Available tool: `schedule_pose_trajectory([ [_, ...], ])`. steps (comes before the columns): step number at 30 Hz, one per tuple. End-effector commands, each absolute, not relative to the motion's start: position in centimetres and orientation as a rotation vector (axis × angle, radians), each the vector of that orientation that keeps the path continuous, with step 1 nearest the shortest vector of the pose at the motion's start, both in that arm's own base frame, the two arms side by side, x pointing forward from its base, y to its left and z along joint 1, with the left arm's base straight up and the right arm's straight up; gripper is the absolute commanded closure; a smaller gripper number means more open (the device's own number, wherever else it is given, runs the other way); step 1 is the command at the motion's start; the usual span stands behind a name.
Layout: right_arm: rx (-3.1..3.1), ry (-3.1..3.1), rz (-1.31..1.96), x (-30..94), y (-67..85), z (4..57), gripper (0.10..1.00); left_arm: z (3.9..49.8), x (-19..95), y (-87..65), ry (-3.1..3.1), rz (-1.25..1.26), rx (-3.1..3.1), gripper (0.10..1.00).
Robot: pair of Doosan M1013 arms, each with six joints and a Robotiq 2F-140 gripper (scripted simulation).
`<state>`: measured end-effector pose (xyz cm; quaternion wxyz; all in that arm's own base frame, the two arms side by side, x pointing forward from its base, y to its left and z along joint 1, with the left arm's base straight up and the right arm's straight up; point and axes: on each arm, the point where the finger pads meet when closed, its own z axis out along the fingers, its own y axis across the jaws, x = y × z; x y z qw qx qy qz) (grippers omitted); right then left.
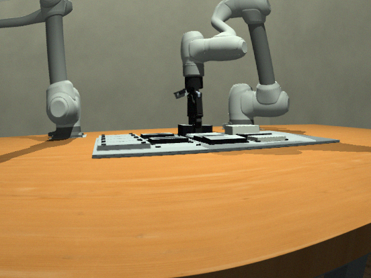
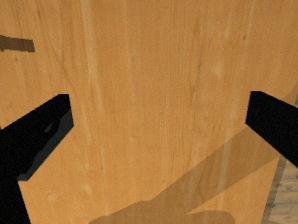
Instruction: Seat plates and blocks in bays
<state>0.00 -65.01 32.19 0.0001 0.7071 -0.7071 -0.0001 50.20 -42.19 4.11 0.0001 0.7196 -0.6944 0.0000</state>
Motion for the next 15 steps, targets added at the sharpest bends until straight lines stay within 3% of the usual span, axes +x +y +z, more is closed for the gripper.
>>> schedule_pose_trajectory([
  [1, 2.221, -2.221, 0.002, 0.01, -65.03, 32.28, 0.098, 4.20, 50.25, -42.22, -2.182, 0.002, 2.261, 0.482],
  [15, 2.221, -2.221, 0.002, 0.01, -65.03, 32.28, 0.098, 4.20, 50.25, -42.22, -2.182, 0.002, 2.261, 0.491],
])
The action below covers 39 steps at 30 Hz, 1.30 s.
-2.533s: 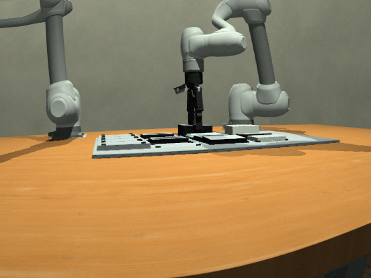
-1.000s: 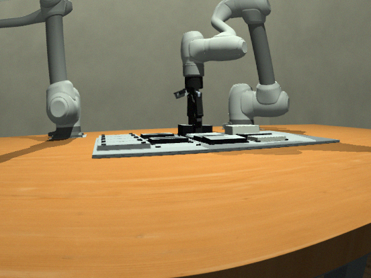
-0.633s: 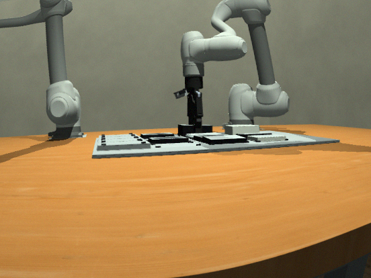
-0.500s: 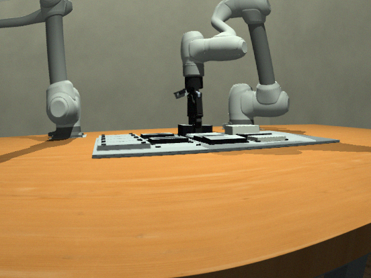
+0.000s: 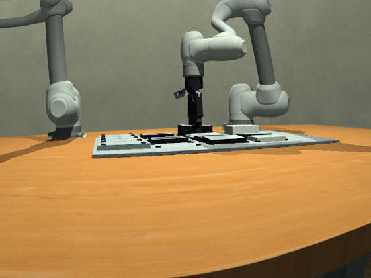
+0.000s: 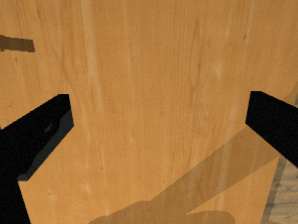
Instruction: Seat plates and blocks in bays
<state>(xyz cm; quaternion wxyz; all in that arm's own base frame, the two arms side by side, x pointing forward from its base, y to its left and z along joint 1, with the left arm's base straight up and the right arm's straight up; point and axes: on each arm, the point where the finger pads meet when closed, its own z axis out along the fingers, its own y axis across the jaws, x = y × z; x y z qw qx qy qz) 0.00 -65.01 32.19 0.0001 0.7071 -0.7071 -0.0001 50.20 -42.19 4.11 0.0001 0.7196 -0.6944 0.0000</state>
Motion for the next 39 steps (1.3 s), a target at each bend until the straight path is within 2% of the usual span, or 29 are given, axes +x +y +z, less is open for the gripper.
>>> schedule_pose_trajectory([
  [1, 2.221, -2.221, 0.002, 0.01, -65.03, 32.28, 0.098, 4.20, 50.25, -42.22, -2.182, 0.002, 2.261, 0.491],
  [39, 2.221, -2.221, 0.002, 0.01, -65.03, 32.28, 0.098, 4.26, 50.25, -42.22, -2.182, 0.002, 2.261, 0.512],
])
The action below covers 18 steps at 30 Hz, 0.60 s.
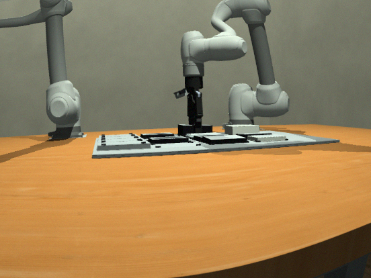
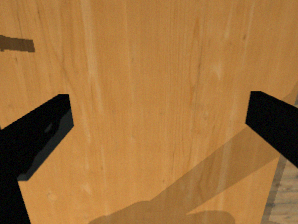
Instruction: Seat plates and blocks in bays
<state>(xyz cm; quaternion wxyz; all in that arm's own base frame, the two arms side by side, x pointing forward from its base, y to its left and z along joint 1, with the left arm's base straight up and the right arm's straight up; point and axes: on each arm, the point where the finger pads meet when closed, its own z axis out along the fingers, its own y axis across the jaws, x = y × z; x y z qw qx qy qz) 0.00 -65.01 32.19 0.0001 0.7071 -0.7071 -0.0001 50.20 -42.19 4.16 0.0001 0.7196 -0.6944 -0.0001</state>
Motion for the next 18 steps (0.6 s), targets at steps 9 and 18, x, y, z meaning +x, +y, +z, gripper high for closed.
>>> schedule_pose_trajectory([
  [9, 2.221, -2.221, 0.002, 0.01, -65.03, 32.28, 0.098, 4.26, 50.25, -42.22, -2.182, 0.002, 2.261, 0.518],
  [18, 2.221, -2.221, 0.002, 0.01, -65.03, 32.28, 0.098, 4.26, 50.25, -42.22, -2.182, 0.002, 2.261, 0.522],
])
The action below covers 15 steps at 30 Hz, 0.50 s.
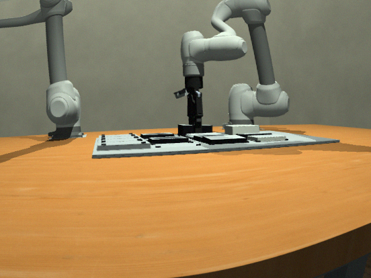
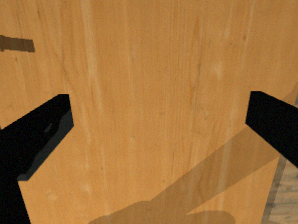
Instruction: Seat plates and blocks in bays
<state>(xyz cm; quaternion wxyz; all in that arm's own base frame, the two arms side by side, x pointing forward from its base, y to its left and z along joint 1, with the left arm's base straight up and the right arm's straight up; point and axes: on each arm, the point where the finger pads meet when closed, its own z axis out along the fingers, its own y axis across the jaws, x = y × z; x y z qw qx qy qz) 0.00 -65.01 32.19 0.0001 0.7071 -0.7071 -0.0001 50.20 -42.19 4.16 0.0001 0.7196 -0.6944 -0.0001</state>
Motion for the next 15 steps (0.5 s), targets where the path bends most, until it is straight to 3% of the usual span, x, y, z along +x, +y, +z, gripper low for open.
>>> schedule_pose_trajectory([
  [1, 2.221, -2.221, 0.002, 0.01, -65.03, 32.28, 0.098, 4.26, 50.25, -42.22, -2.182, 0.002, 2.261, 0.523],
  [2, 2.221, -2.221, 0.002, 0.01, -65.03, 32.28, 0.098, 4.26, 50.25, -42.22, -2.182, 0.002, 2.261, 0.523],
  [3, 2.221, -2.221, 0.002, 0.01, -65.03, 32.28, 0.098, 4.26, 50.25, -42.22, -2.182, 0.002, 2.261, 0.999],
  [15, 2.221, -2.221, 0.002, 0.01, -65.03, 32.28, 0.098, 4.26, 50.25, -42.22, -2.182, 0.002, 2.261, 0.999],
])
